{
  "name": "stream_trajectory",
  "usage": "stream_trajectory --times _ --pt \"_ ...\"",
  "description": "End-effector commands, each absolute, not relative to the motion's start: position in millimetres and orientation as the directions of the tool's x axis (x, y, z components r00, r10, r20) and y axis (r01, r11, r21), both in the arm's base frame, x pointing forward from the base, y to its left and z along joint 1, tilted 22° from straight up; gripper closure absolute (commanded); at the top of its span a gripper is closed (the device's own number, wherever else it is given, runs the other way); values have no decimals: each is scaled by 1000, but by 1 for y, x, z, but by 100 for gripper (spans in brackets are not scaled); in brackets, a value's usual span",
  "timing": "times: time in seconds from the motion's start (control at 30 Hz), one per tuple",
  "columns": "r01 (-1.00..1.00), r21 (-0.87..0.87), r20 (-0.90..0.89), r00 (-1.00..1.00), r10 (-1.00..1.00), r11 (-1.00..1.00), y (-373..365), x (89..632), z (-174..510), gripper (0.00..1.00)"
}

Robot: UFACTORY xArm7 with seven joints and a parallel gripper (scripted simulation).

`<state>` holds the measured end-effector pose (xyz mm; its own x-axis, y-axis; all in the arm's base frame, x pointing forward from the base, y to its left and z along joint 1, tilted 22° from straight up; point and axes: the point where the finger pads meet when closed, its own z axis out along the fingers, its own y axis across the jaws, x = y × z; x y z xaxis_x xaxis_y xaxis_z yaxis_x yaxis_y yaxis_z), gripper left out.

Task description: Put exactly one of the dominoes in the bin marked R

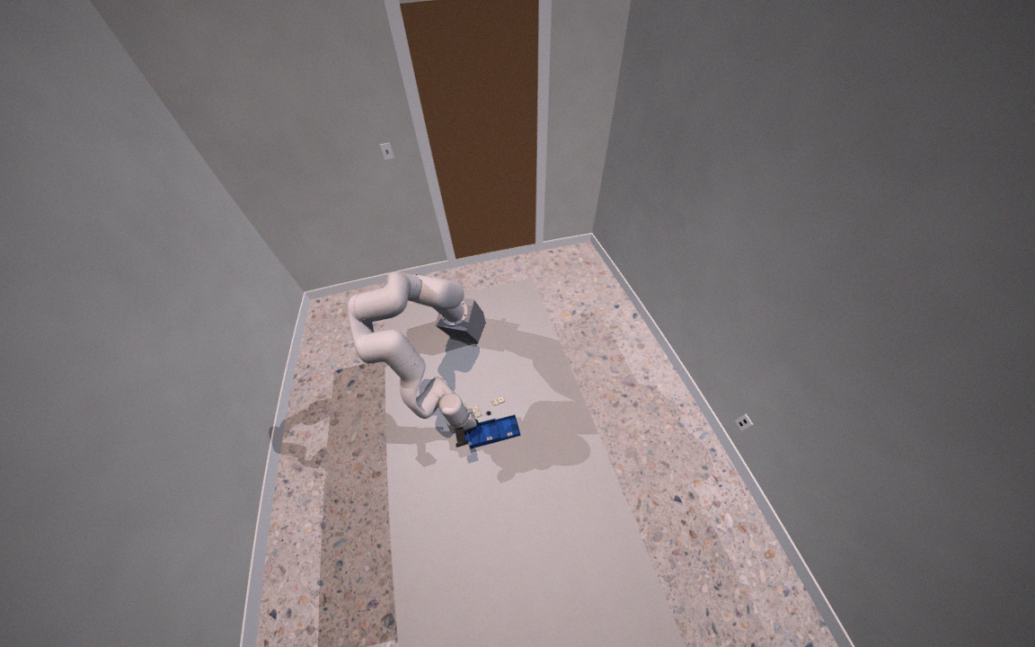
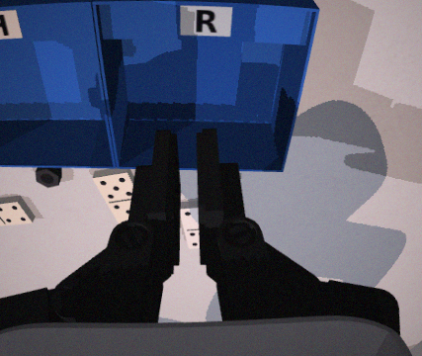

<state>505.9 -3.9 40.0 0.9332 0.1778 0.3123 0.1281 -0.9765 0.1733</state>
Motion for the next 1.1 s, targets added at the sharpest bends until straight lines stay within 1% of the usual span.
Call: stream_trajectory --times 0.0,0.7,1.07 --pt "116 194 328 928 176 -974 -5 510 33 93" --pt "116 193 328 928 175 -974 -12 528 -14 93" --pt "116 193 328 928 176 -974 -12 528 -14 93"
